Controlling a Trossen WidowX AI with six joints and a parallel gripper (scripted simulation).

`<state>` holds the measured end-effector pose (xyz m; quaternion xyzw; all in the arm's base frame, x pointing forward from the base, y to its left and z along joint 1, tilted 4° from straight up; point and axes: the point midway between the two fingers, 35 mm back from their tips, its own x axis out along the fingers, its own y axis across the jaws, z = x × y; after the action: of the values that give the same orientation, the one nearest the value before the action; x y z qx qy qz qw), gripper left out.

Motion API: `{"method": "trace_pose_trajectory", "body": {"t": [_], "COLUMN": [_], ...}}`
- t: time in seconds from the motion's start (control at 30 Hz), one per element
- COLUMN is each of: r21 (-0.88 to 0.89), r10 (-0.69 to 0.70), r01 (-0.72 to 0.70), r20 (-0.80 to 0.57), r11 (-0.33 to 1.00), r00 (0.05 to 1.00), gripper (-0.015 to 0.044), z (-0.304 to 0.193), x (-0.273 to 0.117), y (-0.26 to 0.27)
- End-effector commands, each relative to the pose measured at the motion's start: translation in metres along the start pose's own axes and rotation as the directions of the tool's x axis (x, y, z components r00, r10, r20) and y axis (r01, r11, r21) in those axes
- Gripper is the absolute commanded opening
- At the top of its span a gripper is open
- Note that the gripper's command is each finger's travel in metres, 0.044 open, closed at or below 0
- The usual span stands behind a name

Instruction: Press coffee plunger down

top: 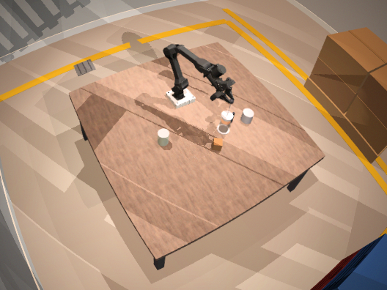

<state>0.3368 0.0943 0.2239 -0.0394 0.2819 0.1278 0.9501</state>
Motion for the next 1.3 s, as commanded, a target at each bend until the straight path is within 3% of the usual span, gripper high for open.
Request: {"method": "trace_pose_trajectory", "body": {"t": [0.0, 1.27], "r21": [-0.002, -0.002], "r10": [0.001, 0.001], "r01": [-0.001, -0.001], "r20": [0.001, 0.001], "r11": [1.0, 1.0], "r00": [1.0, 1.0], "gripper": [0.0117, 0.0117], "z": [0.0, -0.045], "x": [0.0, 0.036], "y": [0.0, 0.0]}}
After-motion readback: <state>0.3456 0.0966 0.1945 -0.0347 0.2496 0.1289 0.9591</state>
